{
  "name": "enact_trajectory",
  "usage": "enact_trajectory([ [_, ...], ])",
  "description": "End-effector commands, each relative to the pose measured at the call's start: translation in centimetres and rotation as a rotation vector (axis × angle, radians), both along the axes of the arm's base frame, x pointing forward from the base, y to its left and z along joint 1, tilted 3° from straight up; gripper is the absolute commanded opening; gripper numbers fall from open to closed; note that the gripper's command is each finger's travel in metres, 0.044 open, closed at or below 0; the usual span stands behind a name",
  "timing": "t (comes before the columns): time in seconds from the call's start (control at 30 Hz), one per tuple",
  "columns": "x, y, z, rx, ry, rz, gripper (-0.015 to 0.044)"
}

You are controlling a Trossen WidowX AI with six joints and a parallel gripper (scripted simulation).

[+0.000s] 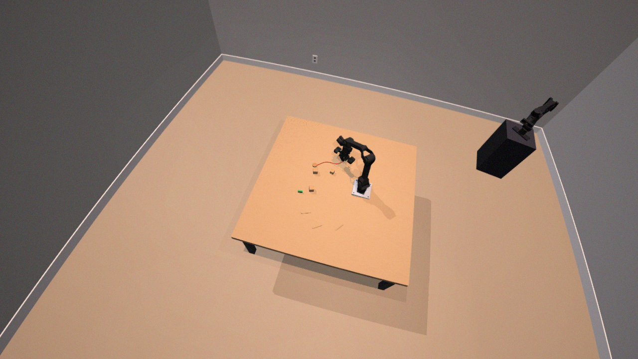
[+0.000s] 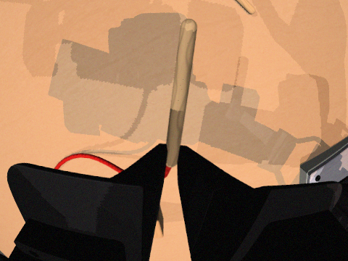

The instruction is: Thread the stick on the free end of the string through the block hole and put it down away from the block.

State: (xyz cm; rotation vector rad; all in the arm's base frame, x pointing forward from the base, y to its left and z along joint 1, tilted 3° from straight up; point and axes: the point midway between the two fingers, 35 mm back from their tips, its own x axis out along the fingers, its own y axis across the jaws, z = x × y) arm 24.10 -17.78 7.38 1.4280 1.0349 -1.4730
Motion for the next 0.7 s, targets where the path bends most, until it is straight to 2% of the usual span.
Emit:
enact_trajectory([
  [0.0, 0.4, -0.1, -0.2, 0.009, 0.008, 0.170, 0.0000],
  [0.67, 2.2, -0.7, -0.1, 0.024, 0.016, 0.884, 0.0000],
])
